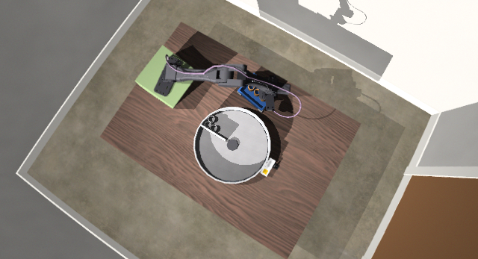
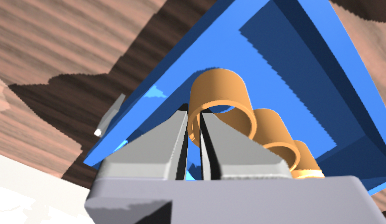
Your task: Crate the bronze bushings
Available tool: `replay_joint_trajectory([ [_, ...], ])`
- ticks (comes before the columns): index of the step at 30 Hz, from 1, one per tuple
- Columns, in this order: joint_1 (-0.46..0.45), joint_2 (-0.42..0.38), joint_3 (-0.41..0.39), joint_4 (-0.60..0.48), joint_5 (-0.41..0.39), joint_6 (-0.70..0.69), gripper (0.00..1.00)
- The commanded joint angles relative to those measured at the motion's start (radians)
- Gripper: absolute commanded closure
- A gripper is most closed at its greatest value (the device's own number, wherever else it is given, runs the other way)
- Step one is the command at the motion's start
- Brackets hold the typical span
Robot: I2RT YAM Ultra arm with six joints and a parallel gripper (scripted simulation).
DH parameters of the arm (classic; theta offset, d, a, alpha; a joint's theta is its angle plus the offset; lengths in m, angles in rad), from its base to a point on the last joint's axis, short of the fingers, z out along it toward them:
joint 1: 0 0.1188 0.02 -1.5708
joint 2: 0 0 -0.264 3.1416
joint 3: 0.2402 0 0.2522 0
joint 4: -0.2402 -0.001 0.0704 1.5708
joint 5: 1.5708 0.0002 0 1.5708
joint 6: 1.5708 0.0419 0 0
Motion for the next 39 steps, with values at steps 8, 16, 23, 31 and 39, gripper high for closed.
replay_joint_trajectory([
  [8, 0.001, -0.044, 0.021, -0.006, 0.002, -0.009, 1.00],
  [16, 0.001, -0.044, 0.021, -0.006, 0.002, -0.009, 1.00],
  [23, 0.000, -0.036, 0.035, -0.015, 0.001, -0.010, 1.00],
  [31, -0.001, -0.030, 0.040, -0.017, 0.001, -0.010, 1.00],
  [39, -0.001, -0.030, 0.040, -0.017, 0.001, -0.010, 1.00],
])
